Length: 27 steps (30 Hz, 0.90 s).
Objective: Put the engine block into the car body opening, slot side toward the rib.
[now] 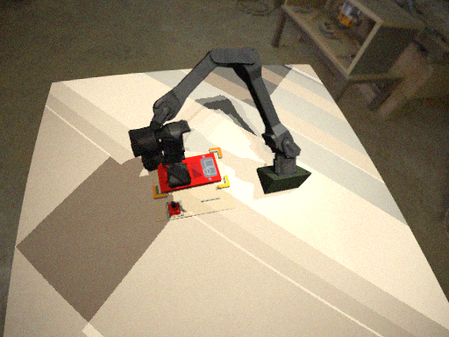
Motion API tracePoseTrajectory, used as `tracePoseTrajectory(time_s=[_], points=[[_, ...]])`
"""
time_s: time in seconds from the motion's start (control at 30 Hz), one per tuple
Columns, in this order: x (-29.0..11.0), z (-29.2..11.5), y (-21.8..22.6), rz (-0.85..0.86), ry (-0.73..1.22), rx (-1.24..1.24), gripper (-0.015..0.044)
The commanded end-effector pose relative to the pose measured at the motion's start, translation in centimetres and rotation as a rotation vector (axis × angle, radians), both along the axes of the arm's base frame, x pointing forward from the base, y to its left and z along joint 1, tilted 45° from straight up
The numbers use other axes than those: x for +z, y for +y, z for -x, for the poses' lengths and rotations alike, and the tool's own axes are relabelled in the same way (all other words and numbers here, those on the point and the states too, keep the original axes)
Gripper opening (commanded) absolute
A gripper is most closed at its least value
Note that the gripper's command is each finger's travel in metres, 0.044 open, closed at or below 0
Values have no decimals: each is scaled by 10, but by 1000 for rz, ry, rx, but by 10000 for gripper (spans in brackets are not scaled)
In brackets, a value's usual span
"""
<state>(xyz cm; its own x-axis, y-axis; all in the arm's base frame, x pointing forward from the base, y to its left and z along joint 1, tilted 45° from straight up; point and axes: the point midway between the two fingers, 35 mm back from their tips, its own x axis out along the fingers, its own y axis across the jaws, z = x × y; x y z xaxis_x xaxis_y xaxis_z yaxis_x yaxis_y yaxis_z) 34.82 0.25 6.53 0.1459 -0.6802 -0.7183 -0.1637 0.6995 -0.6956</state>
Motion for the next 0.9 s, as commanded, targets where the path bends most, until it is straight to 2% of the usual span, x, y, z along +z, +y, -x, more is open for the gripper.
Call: tracePoseTrajectory(time_s=[0.0, 0.57, 0.87], points=[[0, 0, -1, 6, 2, 5, 159], [-3, -1, -4, 6, 2, 5, 159], [-3, -1, -3, 0, 0, 0, 395]])
